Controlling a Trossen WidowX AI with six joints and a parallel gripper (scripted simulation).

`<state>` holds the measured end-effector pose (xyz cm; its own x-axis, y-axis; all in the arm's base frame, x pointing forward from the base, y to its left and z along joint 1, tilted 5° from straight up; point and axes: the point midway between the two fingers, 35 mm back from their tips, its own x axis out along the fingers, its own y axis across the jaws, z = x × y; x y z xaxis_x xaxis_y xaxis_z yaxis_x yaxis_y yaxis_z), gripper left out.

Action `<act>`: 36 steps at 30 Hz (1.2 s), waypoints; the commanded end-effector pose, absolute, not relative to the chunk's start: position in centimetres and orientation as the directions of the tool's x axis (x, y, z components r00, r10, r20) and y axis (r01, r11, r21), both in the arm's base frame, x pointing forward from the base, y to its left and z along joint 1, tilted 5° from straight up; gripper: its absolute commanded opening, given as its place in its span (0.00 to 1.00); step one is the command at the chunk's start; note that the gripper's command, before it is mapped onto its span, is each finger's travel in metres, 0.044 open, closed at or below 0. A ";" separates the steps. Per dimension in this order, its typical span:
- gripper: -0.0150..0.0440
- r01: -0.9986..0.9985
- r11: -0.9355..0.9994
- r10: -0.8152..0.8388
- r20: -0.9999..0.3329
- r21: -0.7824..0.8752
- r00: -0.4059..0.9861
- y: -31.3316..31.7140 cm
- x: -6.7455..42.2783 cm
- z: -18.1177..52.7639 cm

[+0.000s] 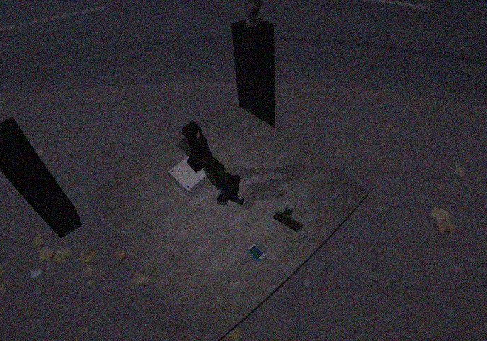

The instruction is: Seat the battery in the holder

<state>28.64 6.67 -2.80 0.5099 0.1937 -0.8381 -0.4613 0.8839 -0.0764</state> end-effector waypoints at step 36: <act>0.36 -0.460 0.885 0.169 -0.868 -0.075 0.466 6.2 27.6 -3.3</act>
<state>27.93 6.36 -2.78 0.4948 0.1860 -0.8488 -0.4664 0.8811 -0.0788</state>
